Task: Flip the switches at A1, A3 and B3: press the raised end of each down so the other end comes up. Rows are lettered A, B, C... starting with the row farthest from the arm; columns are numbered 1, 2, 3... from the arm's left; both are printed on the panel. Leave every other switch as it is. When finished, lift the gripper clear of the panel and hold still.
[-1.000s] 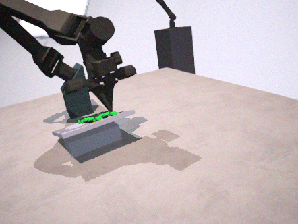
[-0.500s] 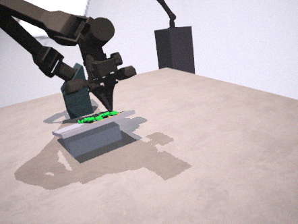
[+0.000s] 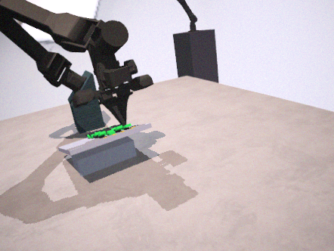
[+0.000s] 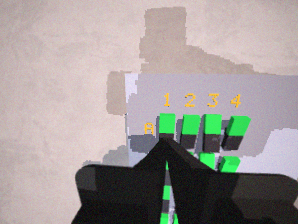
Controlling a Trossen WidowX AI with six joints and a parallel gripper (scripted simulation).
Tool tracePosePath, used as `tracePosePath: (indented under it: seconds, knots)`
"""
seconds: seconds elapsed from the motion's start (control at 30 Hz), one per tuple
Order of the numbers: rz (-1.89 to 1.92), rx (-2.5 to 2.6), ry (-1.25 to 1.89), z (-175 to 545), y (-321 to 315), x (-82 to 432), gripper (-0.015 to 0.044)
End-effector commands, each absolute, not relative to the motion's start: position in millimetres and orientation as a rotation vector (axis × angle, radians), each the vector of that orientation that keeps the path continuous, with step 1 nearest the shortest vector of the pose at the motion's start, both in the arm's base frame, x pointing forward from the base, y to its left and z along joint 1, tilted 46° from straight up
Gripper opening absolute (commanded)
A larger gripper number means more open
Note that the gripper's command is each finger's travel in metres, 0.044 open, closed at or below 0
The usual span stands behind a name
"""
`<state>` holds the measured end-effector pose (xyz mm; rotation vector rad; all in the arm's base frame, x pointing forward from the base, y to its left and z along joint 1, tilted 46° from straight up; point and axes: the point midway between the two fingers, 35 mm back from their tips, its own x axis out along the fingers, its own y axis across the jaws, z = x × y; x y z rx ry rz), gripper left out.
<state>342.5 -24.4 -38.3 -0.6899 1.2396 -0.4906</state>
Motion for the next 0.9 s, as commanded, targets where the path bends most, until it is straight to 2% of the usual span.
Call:
tracePosePath:
  seconds: [0.0, 0.2, 0.37, 0.57, 0.87]
  knots:
    - [-0.489, -0.695, 1.241, -39.2, -25.0, 342.6, 0.0]
    - [-0.496, -0.688, 1.266, 3.3, 18.8, 328.8, 0.0]
    - [-0.497, -0.688, 1.267, 5.4, 20.5, 327.9, 0.0]
    - [-0.498, -0.69, 1.267, 34.5, -8.7, 329.3, 0.0]
    - [-0.489, -0.696, 1.242, 10.6, -33.2, 336.8, 0.0]
